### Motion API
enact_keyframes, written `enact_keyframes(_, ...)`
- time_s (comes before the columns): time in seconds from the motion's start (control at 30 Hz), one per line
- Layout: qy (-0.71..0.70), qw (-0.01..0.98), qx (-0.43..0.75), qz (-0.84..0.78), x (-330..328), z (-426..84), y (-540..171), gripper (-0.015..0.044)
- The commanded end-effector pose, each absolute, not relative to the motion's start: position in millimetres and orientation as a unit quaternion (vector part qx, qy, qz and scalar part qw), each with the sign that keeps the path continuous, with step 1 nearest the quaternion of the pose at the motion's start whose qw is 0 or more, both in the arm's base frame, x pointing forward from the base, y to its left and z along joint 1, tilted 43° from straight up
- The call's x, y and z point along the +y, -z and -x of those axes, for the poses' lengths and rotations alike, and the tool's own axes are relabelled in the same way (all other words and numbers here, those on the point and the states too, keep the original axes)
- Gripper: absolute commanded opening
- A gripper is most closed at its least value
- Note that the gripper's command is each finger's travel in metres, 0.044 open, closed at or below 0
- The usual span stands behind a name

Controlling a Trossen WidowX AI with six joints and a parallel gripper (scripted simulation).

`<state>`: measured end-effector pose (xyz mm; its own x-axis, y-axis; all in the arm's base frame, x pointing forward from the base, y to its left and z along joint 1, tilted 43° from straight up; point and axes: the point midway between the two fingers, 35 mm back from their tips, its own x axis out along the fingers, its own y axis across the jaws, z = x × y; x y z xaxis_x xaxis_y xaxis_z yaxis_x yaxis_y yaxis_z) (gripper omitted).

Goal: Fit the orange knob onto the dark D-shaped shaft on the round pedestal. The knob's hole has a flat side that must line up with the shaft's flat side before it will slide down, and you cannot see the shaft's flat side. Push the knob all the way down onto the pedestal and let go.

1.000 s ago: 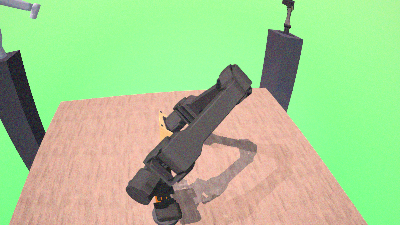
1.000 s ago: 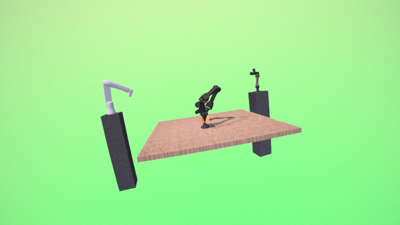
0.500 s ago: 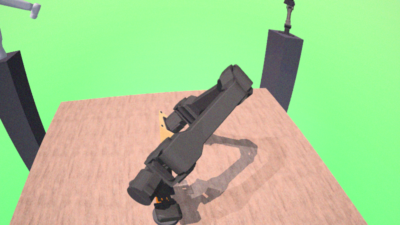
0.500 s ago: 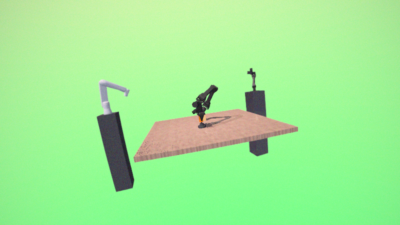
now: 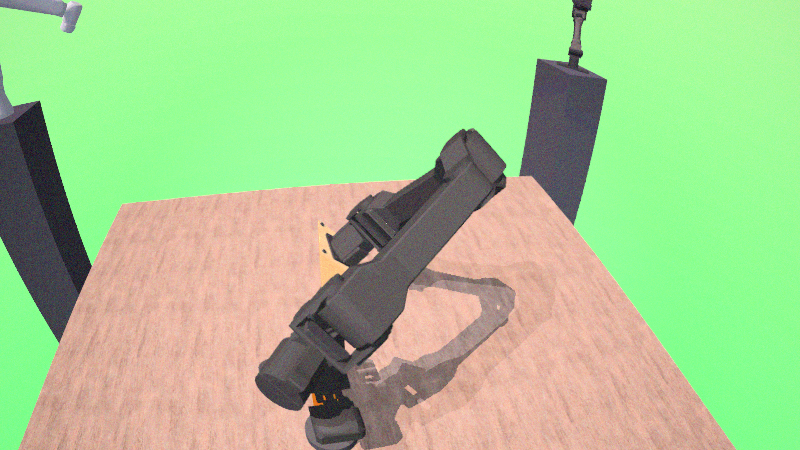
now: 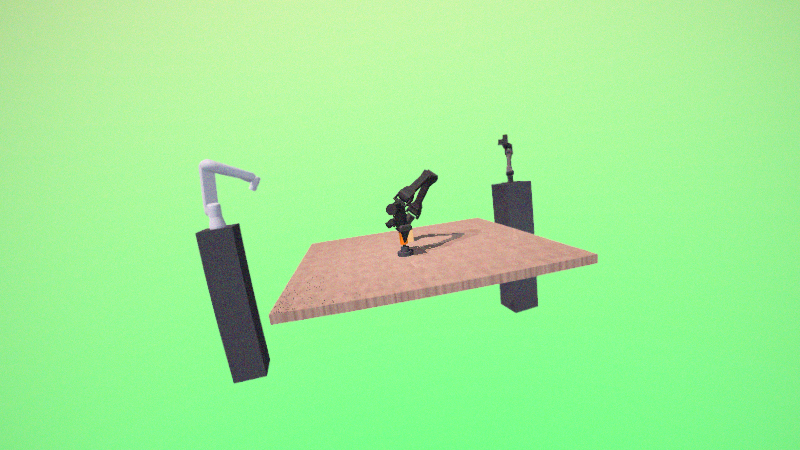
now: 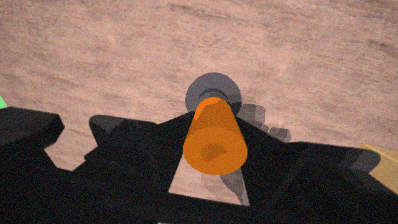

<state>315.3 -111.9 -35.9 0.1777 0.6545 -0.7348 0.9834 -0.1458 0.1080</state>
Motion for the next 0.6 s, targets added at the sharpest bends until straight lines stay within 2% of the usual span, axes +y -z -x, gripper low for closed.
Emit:
enact_keyframes(0.0,0.267,0.308,0.583,-0.703,-111.2,-315.3,36.1,0.0)
enact_keyframes(0.57,0.28,0.291,0.577,-0.71,-110.9,-315.3,36.5,0.0)
